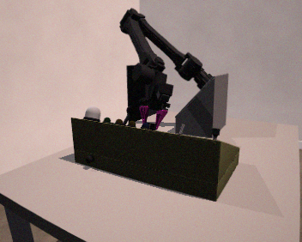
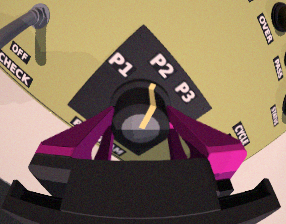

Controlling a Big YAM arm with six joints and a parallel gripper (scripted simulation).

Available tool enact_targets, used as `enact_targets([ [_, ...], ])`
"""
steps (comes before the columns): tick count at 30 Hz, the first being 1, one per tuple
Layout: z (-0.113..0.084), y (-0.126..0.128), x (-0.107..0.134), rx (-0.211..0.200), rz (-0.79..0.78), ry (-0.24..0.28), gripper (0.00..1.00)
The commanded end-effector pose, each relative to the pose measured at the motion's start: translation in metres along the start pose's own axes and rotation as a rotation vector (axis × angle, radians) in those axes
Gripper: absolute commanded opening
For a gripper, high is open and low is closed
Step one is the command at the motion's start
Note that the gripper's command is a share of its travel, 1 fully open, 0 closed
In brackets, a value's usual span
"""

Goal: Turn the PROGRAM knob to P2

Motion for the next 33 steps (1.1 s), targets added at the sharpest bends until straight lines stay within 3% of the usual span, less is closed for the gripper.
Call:
enact_targets([
  [1, 0.0032, -0.0040, 0.0015, 0.007, -0.011, 0.008, 0.00],
  [29, 0.0032, -0.0040, 0.0015, 0.007, -0.011, 0.008, 0.00],
  [30, 0.0032, -0.0040, 0.0015, 0.007, -0.011, 0.008, 0.70],
  [33, 0.0012, -0.0032, -0.0017, 0.008, -0.016, -0.001, 0.70],
])
Point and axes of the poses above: the point where the finger pads meet when closed, its own z axis out along the fingers, its own y axis across the jaws, x = y × z, the point moved 4 cm from there along -z, back along the fingers, and after that the axes turned 6 degrees about z, right-handed, at the moved point
